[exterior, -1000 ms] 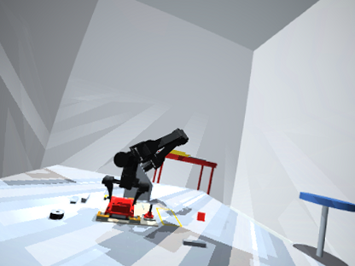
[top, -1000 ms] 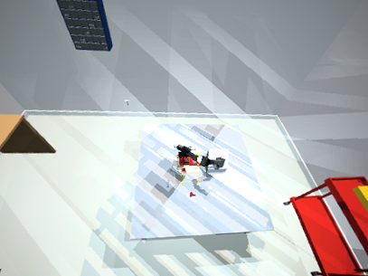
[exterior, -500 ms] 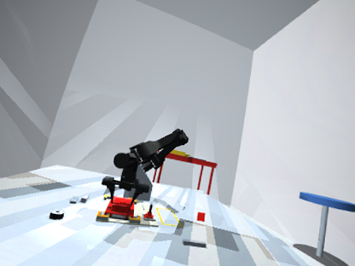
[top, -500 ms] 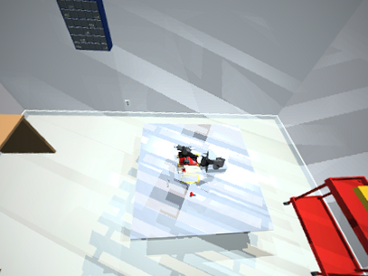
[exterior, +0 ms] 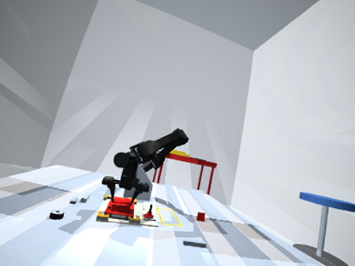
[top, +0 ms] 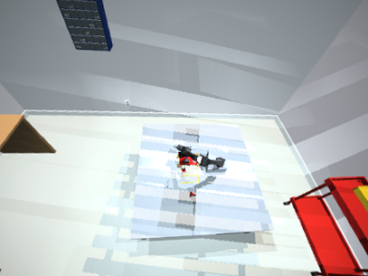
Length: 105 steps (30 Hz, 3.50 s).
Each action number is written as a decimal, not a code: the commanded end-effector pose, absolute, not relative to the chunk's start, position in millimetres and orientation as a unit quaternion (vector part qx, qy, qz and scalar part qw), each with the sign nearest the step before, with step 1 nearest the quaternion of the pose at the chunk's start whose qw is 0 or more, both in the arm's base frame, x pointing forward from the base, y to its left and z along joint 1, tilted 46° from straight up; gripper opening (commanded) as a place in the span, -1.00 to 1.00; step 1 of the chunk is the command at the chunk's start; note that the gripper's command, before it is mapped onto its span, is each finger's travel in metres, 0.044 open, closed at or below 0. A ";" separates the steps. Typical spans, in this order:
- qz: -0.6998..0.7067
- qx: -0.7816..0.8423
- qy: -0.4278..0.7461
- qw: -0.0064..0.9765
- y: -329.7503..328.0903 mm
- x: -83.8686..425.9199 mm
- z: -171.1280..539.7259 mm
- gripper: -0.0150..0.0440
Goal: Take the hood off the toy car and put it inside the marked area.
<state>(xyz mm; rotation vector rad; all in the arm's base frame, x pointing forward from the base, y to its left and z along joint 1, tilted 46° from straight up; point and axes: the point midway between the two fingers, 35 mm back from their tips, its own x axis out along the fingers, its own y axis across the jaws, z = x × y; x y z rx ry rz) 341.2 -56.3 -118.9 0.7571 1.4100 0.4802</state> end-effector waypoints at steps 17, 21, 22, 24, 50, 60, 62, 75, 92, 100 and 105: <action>0.214 0.333 0.626 0.672 -66.3 339.8 -109.8 -0.49; 0.214 0.334 0.626 0.672 -68.2 339.4 -108.0 -0.49; 0.214 0.334 0.626 0.672 -68.6 339.3 -107.5 -0.49; 0.214 0.334 0.626 0.672 -69.6 339.2 -106.6 -0.49; 0.211 0.337 0.625 0.672 -100.3 334.1 -75.3 -0.49; 0.210 0.334 0.625 0.674 -81.5 340.8 -50.6 -0.49; 0.209 0.333 0.626 0.674 -77.0 341.9 -44.9 -0.49; 0.207 0.332 0.627 0.674 -46.6 345.3 -8.7 -0.49; 0.208 0.332 0.627 0.673 -4.7 339.7 35.3 -0.49; 0.210 0.333 0.627 0.672 15.0 333.3 54.4 -0.49; 0.212 0.334 0.626 0.672 27.2 328.1 65.7 -0.49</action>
